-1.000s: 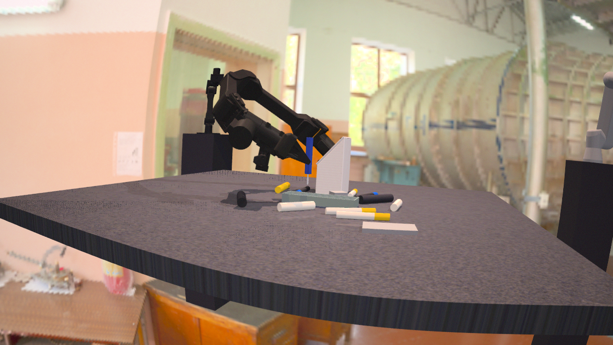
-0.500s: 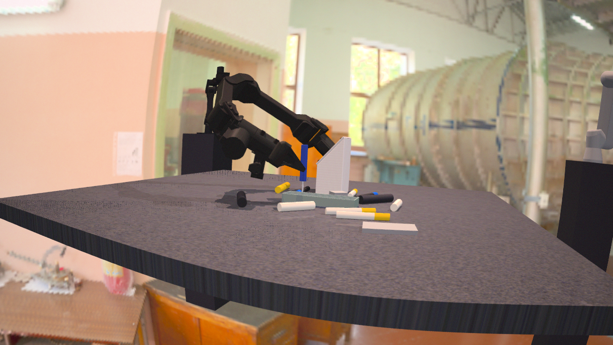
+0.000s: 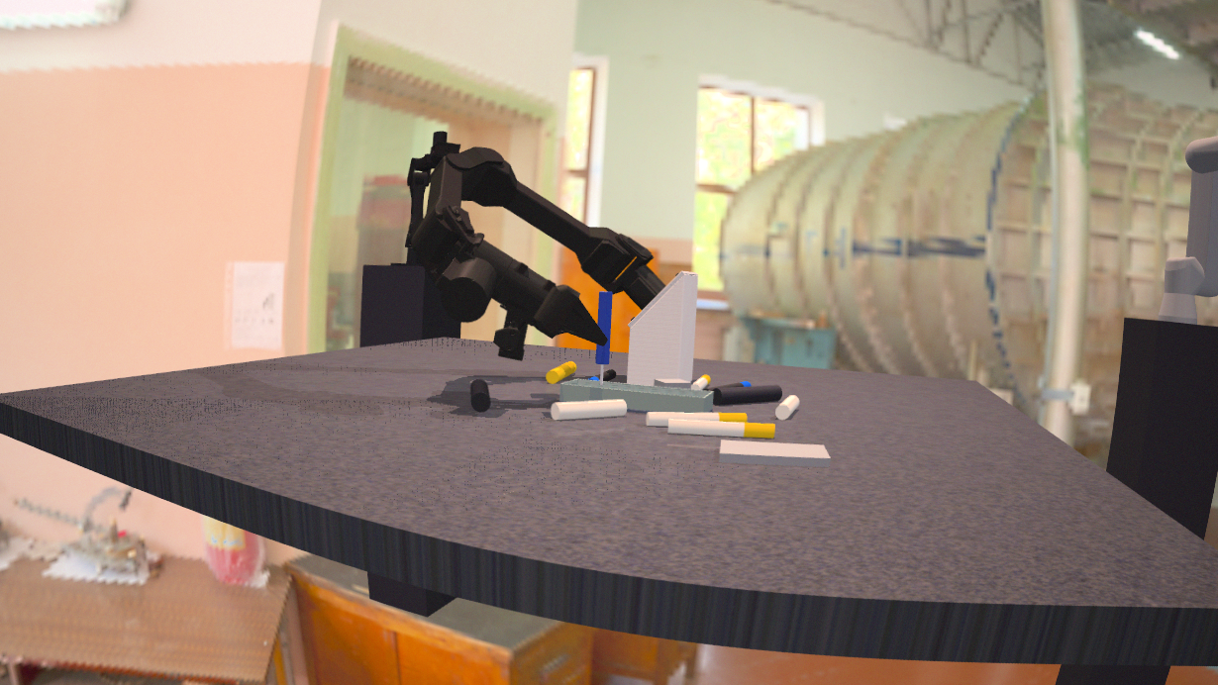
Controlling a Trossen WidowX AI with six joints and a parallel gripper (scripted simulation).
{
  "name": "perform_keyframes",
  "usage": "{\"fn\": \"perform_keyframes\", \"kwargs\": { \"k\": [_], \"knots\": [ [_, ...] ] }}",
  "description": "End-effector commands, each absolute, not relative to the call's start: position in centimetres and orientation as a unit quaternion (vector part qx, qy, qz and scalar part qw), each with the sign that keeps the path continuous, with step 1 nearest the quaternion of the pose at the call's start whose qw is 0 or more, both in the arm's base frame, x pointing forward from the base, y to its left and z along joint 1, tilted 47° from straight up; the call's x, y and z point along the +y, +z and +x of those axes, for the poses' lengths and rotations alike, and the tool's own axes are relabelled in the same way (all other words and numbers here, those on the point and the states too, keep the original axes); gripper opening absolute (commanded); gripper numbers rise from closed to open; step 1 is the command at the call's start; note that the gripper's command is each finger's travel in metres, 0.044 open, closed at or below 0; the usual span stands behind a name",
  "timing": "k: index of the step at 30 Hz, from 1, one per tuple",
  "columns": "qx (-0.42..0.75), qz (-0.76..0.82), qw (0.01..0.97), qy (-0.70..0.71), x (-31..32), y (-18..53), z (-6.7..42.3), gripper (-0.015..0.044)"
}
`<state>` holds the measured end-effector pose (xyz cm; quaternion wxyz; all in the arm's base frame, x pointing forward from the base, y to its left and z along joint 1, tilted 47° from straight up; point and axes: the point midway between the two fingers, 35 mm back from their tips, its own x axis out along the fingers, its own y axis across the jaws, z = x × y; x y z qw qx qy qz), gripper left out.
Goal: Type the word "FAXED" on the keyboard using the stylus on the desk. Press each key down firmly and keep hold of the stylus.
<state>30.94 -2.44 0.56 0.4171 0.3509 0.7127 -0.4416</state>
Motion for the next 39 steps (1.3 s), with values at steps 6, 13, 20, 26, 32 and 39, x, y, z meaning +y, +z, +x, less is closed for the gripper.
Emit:
{"fn": "perform_keyframes", "kwargs": {
  "k": [6,13,20,26,32,39],
  "knots": [
    [0.712,0.349,0.419,-0.442,-2.82,0.27,30.96,0.0081],
    [0.712,0.349,0.419,-0.442,-2.99,0.12,30.97,0.0081],
    [0.712,0.349,0.419,-0.442,-3.06,0.05,30.97,0.0081],
    [0.712,0.349,0.419,-0.442,-3.19,-0.07,30.98,0.0081],
    [0.712,0.349,0.419,-0.442,-3.34,-0.20,30.99,0.0081],
    [0.712,0.349,0.419,-0.442,-3.57,-0.41,31.00,0.0081]
  ]
}}
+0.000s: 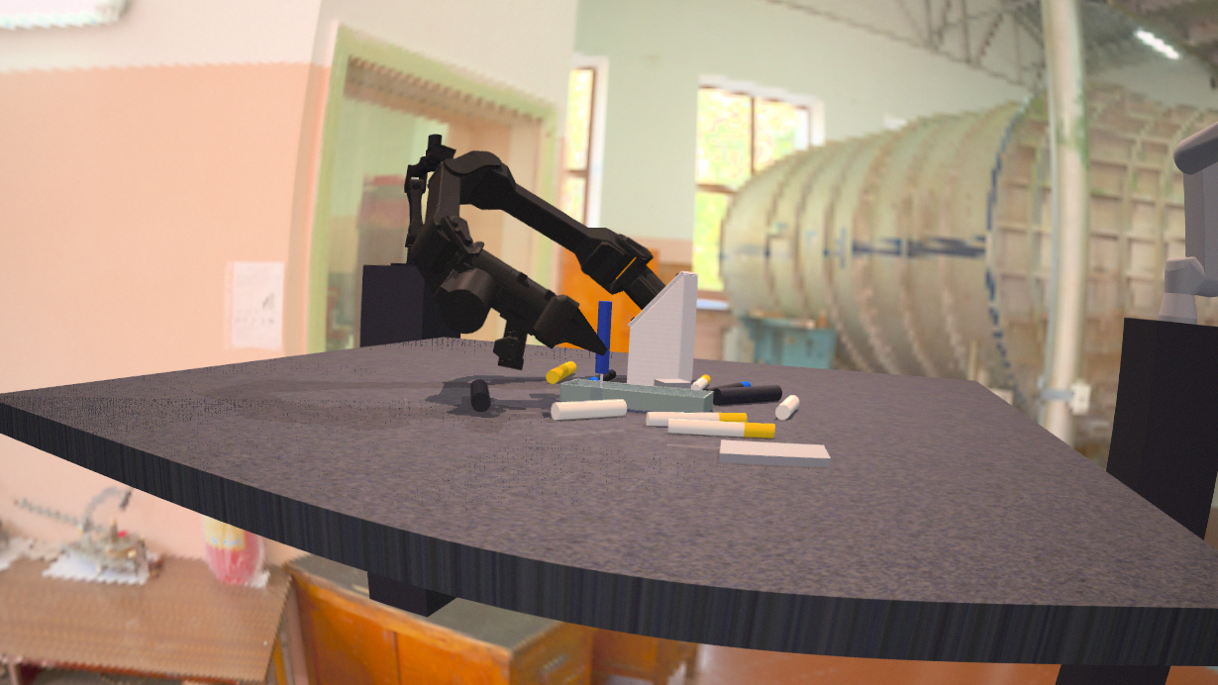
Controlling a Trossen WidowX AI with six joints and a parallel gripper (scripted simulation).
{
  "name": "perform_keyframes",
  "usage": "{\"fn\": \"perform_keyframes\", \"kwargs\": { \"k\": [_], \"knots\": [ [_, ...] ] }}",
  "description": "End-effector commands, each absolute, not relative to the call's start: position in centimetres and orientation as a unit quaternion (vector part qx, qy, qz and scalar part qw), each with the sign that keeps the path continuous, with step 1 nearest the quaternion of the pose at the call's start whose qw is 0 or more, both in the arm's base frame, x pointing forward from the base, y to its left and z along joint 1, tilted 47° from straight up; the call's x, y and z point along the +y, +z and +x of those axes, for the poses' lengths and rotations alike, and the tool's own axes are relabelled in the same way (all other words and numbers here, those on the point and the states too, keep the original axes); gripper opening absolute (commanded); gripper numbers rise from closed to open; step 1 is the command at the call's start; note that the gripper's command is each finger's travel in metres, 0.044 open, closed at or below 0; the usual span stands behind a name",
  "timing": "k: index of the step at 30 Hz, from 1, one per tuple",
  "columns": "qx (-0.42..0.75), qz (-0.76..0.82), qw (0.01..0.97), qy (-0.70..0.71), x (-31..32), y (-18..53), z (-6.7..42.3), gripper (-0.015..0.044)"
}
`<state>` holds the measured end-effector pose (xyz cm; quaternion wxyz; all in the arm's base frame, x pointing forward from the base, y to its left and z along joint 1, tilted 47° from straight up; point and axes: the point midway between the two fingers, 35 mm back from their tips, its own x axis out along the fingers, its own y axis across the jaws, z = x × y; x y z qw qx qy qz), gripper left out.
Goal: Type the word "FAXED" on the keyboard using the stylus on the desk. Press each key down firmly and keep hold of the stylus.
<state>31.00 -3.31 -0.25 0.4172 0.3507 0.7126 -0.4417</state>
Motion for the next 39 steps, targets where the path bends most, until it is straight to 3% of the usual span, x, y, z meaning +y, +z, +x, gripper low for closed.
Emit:
{"fn": "perform_keyframes", "kwargs": {
  "k": [1,30,39],
  "knots": [
    [0.712,0.349,0.419,-0.442,-3.6,-0.4,31.0,0.0081],
    [0.713,0.345,0.424,-0.438,-1.1,1.8,30.8,0.0085],
    [0.713,0.345,0.424,-0.438,-1.0,1.7,30.8,0.0005]
  ]
}}
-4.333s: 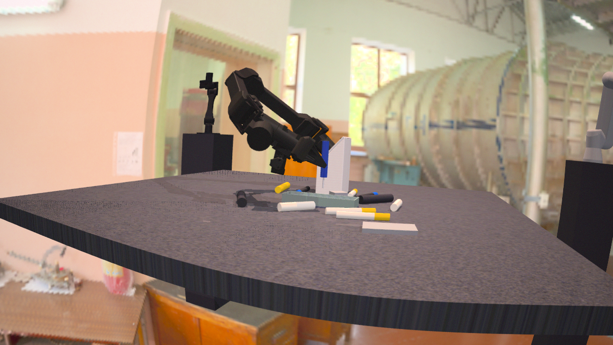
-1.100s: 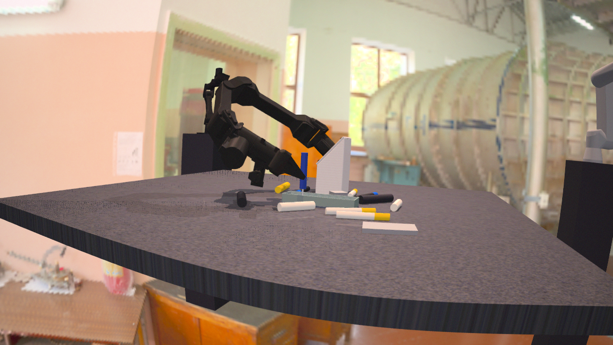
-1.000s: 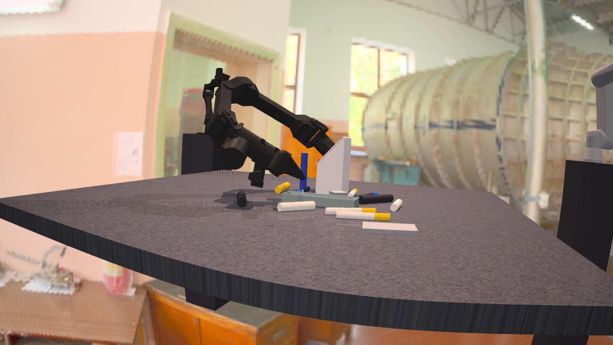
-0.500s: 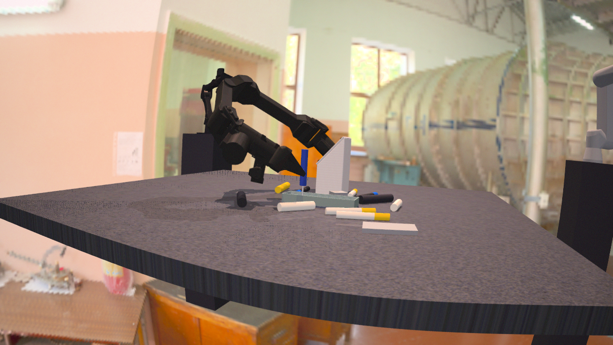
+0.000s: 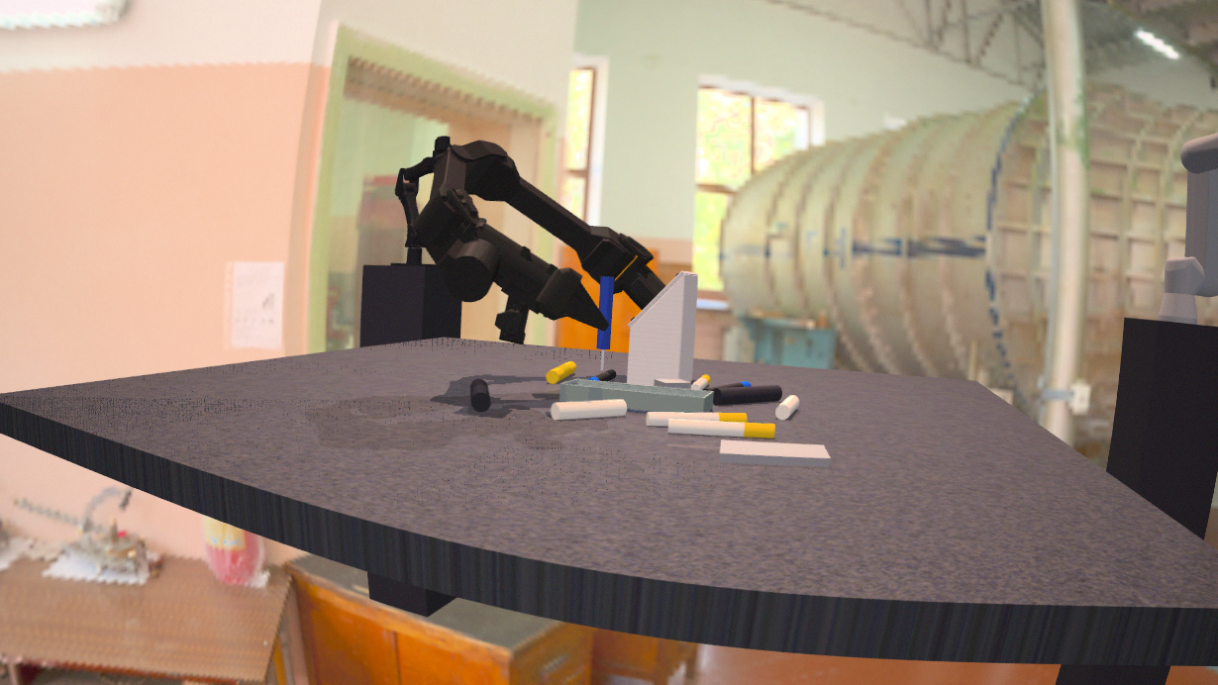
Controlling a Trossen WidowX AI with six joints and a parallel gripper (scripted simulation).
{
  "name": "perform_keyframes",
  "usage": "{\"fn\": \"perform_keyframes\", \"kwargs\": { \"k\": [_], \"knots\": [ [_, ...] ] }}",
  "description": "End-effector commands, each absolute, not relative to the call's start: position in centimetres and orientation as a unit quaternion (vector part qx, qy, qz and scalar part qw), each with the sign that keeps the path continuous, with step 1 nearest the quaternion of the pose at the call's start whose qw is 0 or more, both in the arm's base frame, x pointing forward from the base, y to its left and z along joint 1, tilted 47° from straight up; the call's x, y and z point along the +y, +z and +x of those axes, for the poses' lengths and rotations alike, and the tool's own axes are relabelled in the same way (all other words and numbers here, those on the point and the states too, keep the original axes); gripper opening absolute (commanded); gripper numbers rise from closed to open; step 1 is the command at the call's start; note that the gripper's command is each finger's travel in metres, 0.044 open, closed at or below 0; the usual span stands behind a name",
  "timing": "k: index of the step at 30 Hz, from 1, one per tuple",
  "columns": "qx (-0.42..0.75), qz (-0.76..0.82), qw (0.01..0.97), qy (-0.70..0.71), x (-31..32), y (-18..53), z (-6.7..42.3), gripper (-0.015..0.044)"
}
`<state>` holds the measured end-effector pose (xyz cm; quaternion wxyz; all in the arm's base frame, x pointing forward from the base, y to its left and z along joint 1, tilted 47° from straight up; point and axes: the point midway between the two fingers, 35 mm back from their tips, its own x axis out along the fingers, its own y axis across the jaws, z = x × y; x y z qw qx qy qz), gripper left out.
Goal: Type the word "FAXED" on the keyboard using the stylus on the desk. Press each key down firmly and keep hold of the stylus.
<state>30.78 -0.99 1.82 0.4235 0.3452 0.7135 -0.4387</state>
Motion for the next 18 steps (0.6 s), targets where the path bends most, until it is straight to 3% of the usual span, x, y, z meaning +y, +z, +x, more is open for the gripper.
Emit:
{"fn": "perform_keyframes", "kwargs": {
  "k": [1,18],
  "knots": [
    [0.713,0.346,0.423,-0.439,-0.9,1.7,30.7,0.0000],
    [0.713,0.349,0.418,-0.442,0.0,-1.4,29.2,0.0000]
  ]
}}
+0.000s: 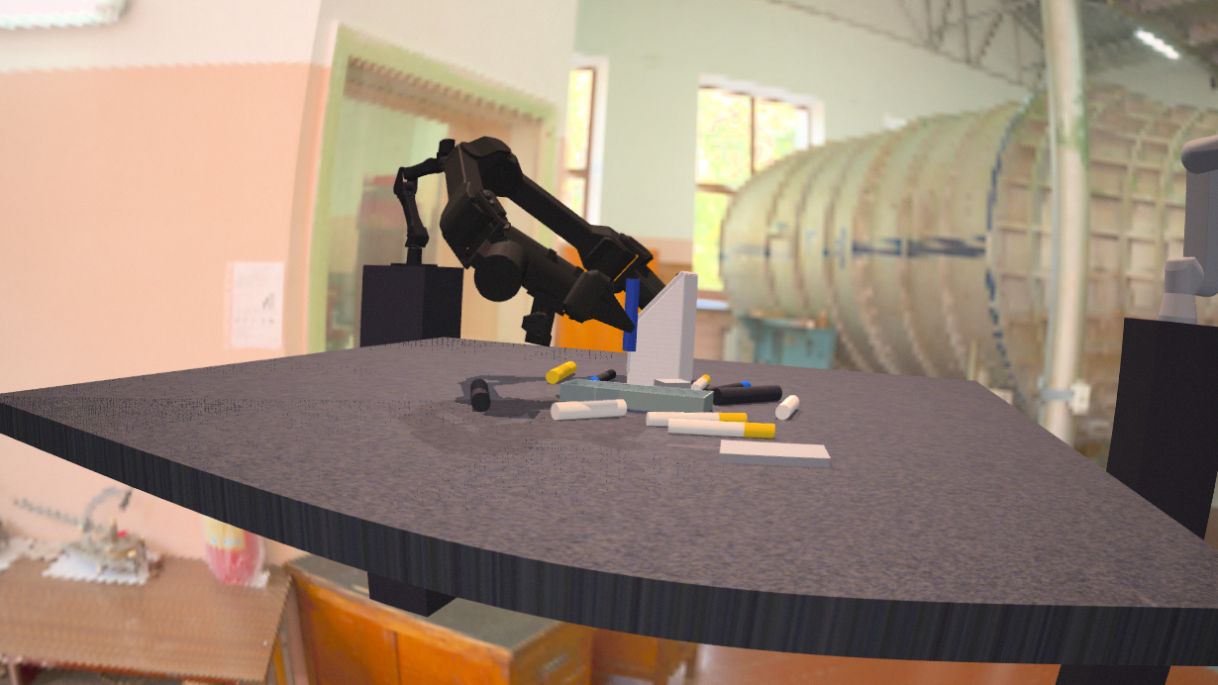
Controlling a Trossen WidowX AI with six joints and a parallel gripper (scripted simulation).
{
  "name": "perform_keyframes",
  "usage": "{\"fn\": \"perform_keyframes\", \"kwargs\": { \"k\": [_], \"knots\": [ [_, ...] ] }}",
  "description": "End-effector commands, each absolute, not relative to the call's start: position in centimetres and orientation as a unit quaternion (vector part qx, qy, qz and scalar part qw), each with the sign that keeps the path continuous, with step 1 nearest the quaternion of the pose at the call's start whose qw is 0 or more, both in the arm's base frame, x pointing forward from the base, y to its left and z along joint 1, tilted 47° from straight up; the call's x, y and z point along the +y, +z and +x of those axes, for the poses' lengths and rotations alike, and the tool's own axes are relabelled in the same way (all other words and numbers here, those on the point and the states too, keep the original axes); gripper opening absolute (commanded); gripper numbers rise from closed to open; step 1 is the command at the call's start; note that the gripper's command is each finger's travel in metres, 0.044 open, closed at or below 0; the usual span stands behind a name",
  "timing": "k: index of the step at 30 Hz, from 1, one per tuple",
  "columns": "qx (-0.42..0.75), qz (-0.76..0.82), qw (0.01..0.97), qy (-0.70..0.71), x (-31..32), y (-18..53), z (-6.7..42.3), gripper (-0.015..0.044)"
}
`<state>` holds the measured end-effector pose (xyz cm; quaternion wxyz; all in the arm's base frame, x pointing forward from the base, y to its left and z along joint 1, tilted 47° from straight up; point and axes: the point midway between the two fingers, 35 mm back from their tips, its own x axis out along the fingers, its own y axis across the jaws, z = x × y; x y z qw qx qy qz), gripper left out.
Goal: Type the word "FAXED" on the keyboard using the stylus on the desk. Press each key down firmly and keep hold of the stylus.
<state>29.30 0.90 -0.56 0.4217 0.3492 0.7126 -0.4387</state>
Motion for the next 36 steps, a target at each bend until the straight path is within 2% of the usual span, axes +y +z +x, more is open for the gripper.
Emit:
{"fn": "perform_keyframes", "kwargs": {
  "k": [1,5,8,36],
  "knots": [
    [0.713,0.349,0.418,-0.442,-0.11,-1.49,29.16,0.0000],
    [0.713,0.349,0.418,-0.442,-0.11,-1.49,29.16,0.0000],
    [0.713,0.349,0.418,-0.442,-0.29,-1.67,29.19,0.0079],
    [0.713,0.349,0.418,-0.442,-0.97,-2.30,29.23,0.0081]
  ]
}}
